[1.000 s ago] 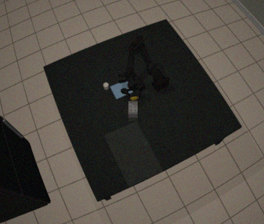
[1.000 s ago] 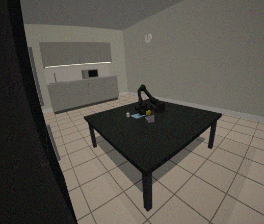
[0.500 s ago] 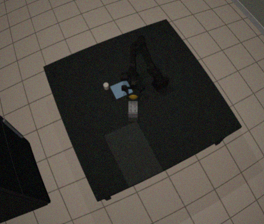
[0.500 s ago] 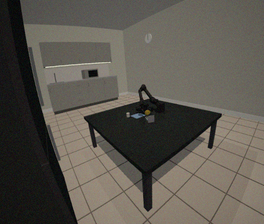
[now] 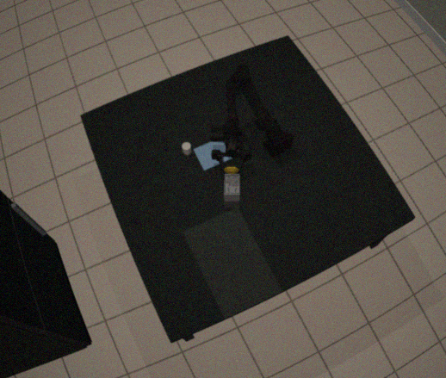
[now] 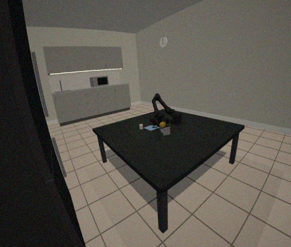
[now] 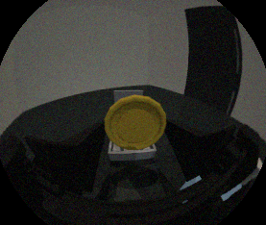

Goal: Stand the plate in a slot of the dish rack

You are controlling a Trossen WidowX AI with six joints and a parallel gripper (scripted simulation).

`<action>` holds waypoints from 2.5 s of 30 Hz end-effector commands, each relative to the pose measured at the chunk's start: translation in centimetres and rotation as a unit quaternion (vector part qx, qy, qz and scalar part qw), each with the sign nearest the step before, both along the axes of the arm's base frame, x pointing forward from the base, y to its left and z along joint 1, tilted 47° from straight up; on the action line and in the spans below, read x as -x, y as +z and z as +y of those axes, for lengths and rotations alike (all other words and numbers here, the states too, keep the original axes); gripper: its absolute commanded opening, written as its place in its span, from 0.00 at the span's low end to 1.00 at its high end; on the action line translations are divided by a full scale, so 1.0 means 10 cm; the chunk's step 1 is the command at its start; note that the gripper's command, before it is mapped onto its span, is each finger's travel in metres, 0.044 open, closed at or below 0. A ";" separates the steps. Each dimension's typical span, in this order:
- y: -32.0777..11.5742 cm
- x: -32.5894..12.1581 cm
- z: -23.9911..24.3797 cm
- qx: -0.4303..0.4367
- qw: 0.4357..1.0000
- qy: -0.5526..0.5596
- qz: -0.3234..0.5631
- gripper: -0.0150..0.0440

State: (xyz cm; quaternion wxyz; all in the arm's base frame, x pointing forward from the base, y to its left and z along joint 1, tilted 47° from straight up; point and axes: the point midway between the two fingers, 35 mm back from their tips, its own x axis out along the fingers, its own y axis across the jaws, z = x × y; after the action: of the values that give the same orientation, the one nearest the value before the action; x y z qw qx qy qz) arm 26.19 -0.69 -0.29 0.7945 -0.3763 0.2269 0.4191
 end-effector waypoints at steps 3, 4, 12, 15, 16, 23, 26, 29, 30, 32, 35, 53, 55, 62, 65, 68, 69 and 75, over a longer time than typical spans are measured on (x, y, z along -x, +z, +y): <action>-0.07 -0.04 0.07 -0.002 1.000 0.002 0.002 0.25; -0.07 -0.04 0.07 -0.002 1.000 0.002 0.002 0.25; -0.14 -0.11 0.14 -0.001 1.000 0.002 -0.001 0.25; -0.15 -0.11 0.15 -0.001 1.000 0.002 -0.001 0.25; -0.15 -0.11 0.15 -0.001 1.000 0.002 -0.001 0.25; -0.19 -0.14 0.19 0.001 1.000 0.002 -0.004 0.25; -0.28 -0.13 0.10 0.002 1.000 0.002 -0.006 0.25; -0.32 -0.13 0.05 0.002 1.000 0.002 -0.007 0.25; -0.31 -0.13 0.06 0.003 1.000 0.001 -0.006 0.25; -0.30 -0.12 0.08 0.003 1.000 -0.002 -0.002 0.25; -0.30 -0.12 0.08 0.003 1.000 -0.002 -0.002 0.25; -0.30 -0.12 0.07 0.004 1.000 -0.001 -0.003 0.79; -0.30 -0.12 0.07 0.004 1.000 -0.001 -0.003 0.88; -0.29 -0.13 0.08 0.004 1.000 -0.001 -0.003 0.93; -0.11 -0.18 0.26 0.006 1.000 0.002 0.002 0.93; 0.14 -0.21 0.53 0.004 1.000 0.004 0.004 0.93; 0.22 -0.20 0.62 0.003 1.000 0.004 0.004 0.93; 0.49 -0.18 0.94 -0.008 1.000 0.004 0.002 0.93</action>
State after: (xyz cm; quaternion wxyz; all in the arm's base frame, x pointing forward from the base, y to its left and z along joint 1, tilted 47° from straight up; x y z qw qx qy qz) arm 27.92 8.15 4.02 0.7923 -0.3736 0.2203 0.4291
